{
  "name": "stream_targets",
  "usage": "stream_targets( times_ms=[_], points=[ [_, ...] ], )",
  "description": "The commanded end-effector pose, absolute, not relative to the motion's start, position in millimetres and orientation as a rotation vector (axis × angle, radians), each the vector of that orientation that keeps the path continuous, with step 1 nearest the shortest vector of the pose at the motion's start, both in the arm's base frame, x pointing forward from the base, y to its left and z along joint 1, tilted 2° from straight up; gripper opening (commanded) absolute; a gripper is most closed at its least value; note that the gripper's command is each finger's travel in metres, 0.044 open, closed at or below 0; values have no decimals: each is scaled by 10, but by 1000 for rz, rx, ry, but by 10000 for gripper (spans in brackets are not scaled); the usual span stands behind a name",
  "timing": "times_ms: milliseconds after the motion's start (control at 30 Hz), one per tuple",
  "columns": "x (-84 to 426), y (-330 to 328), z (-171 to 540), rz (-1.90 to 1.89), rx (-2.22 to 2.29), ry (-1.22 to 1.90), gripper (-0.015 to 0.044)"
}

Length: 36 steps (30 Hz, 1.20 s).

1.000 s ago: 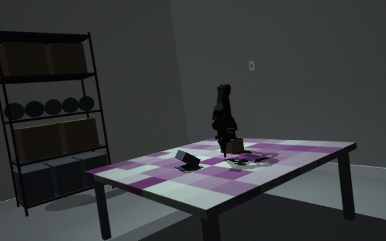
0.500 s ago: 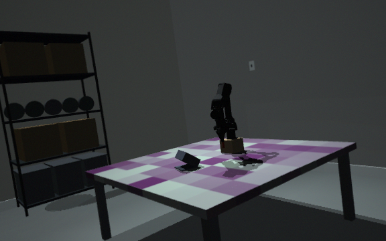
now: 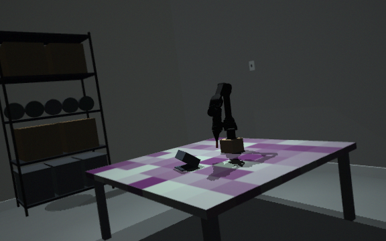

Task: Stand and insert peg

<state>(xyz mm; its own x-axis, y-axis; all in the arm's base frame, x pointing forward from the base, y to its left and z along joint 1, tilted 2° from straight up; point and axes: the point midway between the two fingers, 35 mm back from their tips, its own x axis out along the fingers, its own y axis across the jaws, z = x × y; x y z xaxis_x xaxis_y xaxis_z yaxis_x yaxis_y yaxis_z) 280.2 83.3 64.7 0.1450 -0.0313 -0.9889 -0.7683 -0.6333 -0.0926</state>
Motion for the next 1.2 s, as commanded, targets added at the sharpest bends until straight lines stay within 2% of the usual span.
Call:
stream_targets(
  times_ms=[0, 1033, 1167],
  points=[
    [2872, 774, 667, 1470, -1812, 794, 0],
    [3499, 229, 1034, 771, -1704, 936, 0],
    [3518, 219, 1017, 767, -1703, 937, 0]
  ],
)
